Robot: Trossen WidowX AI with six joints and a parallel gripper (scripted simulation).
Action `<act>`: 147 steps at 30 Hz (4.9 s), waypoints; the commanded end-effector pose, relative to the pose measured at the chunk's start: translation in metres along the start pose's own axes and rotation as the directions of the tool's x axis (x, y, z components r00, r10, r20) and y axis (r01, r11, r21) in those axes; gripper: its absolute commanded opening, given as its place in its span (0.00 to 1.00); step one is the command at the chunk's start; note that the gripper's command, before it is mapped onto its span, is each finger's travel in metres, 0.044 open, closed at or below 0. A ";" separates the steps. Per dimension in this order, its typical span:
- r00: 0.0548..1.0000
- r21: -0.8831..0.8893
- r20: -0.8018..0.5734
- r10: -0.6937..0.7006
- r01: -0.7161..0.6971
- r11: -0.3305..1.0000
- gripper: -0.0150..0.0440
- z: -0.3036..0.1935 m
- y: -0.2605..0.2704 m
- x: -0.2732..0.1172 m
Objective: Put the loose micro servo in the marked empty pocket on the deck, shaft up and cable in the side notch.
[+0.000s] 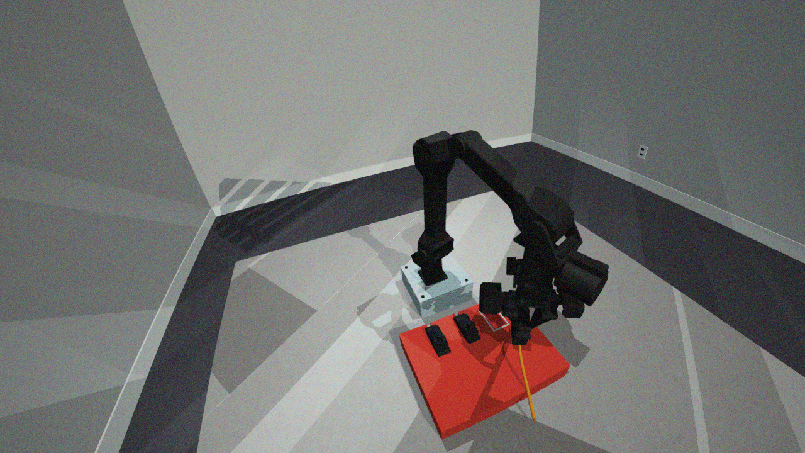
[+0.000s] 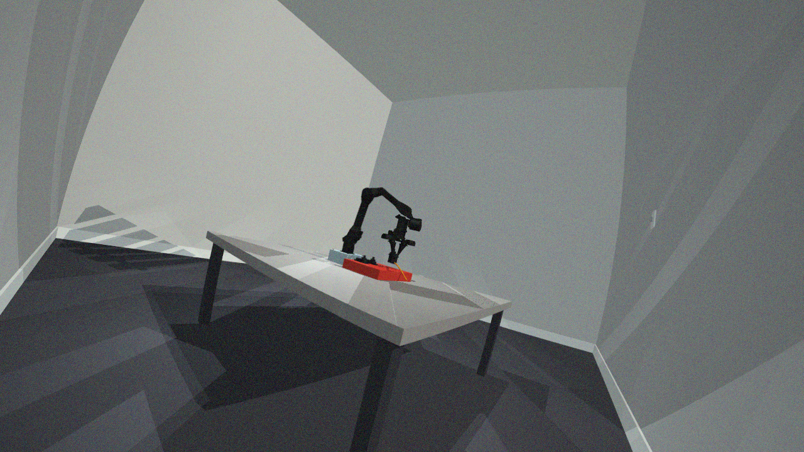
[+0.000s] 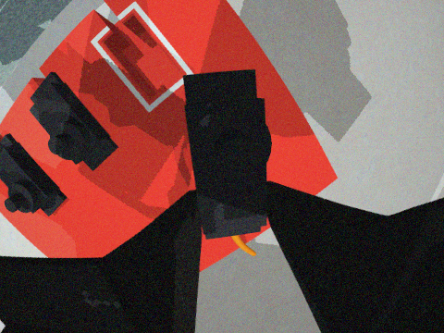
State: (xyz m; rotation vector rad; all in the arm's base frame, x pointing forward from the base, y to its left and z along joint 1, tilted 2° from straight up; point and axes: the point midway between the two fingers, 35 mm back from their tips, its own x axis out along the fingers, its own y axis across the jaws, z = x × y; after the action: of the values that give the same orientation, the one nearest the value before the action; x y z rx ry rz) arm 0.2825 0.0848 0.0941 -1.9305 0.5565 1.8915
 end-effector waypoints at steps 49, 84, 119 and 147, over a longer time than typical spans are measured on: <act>1.000 0.975 -0.004 -0.001 0.004 -0.222 0.25 -0.001 0.000 0.000; 1.000 0.533 -0.002 0.000 0.001 -0.846 0.25 0.020 0.013 0.000; 1.000 0.533 0.005 0.004 0.001 -0.846 0.25 0.092 0.057 0.019; 1.000 0.533 0.005 0.004 0.001 -0.846 0.25 0.092 0.058 0.035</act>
State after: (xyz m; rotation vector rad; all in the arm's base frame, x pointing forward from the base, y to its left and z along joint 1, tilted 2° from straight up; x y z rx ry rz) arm 0.1742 0.0837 0.0603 -0.0201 1.5628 -0.0091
